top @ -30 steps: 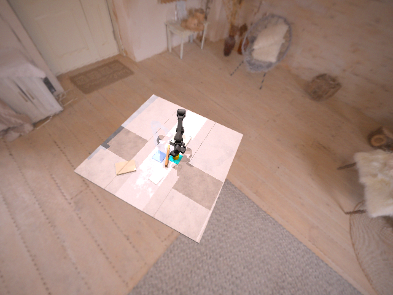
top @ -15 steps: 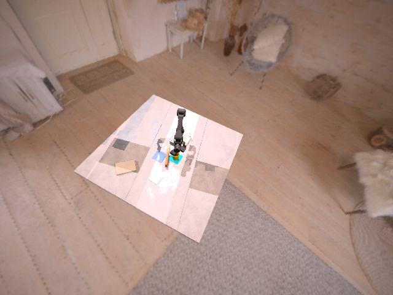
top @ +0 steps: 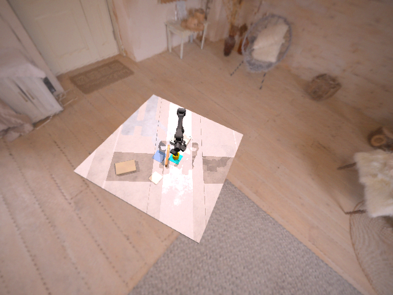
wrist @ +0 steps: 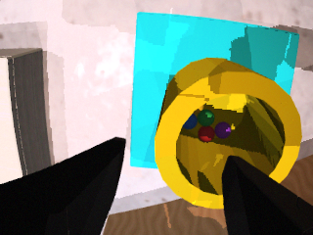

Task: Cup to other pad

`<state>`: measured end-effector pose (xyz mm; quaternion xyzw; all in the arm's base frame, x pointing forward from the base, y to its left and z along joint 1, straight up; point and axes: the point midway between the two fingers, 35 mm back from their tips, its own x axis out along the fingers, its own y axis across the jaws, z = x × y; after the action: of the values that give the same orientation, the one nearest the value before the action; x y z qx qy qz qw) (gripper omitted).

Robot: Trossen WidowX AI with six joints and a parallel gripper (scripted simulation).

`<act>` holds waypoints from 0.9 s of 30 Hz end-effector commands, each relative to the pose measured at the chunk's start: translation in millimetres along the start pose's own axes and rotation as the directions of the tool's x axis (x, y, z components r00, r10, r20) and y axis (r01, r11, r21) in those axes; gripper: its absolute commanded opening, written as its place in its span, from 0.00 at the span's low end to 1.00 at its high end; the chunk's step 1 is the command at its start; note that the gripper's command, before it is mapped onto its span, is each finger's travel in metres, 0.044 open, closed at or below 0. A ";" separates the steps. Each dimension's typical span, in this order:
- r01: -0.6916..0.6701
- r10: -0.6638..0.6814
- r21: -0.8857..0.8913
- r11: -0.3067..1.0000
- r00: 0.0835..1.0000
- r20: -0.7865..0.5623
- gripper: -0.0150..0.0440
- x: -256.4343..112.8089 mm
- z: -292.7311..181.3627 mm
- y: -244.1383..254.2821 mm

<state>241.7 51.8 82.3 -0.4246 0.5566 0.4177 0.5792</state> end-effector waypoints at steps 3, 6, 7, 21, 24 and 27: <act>0.000 0.000 0.000 1.000 1.000 0.000 0.81 0.6 -0.2 0.0; 0.000 0.000 0.000 1.000 1.000 0.000 0.95 -1.1 0.0 -0.2; 0.000 0.000 0.000 1.000 1.000 0.000 0.99 -2.8 0.1 -0.4; 0.002 -0.002 0.004 1.000 1.000 -0.003 1.00 -48.8 1.5 -1.8; 0.003 -0.003 0.005 1.000 1.000 -0.004 1.00 -58.7 1.8 -1.5; 0.003 -0.003 0.005 1.000 1.000 -0.004 1.00 -63.4 2.2 -1.1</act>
<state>241.9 53.0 137.8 -0.4249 0.5561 0.4177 0.5794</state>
